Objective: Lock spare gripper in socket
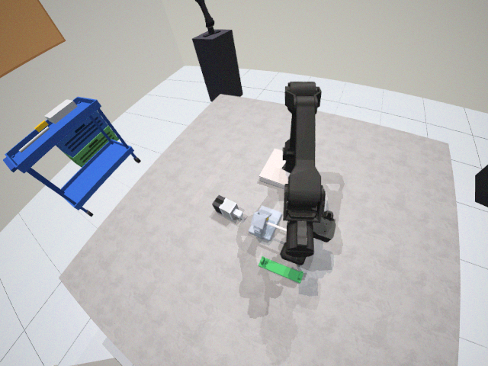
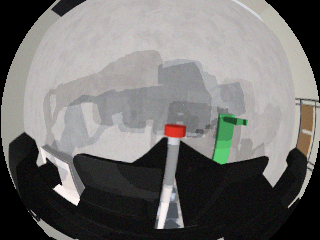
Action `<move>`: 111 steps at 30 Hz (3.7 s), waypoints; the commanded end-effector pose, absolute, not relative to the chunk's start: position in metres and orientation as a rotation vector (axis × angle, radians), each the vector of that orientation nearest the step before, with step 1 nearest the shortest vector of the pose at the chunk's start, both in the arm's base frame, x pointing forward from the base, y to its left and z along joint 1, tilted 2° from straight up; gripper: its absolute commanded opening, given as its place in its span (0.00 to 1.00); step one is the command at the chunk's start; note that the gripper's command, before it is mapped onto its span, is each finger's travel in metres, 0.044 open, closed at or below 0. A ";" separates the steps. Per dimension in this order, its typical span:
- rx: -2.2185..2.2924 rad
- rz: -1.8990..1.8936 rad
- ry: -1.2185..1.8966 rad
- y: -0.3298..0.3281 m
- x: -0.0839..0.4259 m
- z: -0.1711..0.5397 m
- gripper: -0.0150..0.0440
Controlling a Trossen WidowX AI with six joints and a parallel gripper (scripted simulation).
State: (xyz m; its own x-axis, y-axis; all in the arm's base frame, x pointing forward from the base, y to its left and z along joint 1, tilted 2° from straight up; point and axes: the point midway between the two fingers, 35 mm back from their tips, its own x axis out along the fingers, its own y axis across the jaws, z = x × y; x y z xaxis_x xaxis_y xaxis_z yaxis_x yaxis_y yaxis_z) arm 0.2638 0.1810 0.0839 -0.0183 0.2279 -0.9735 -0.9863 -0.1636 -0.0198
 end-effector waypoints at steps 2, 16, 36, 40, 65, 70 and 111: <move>-1.155 1.423 0.956 0.185 0.264 0.087 0.25; -1.153 1.427 0.964 0.197 0.262 0.090 0.25; -1.149 1.439 0.972 0.205 0.259 0.105 0.25; -1.148 1.441 0.977 0.205 0.258 0.112 0.25; -1.155 1.448 0.971 0.230 0.298 0.120 0.25; -1.157 1.450 0.969 0.238 0.310 0.122 0.25; -1.167 1.459 0.964 0.262 0.347 0.090 0.25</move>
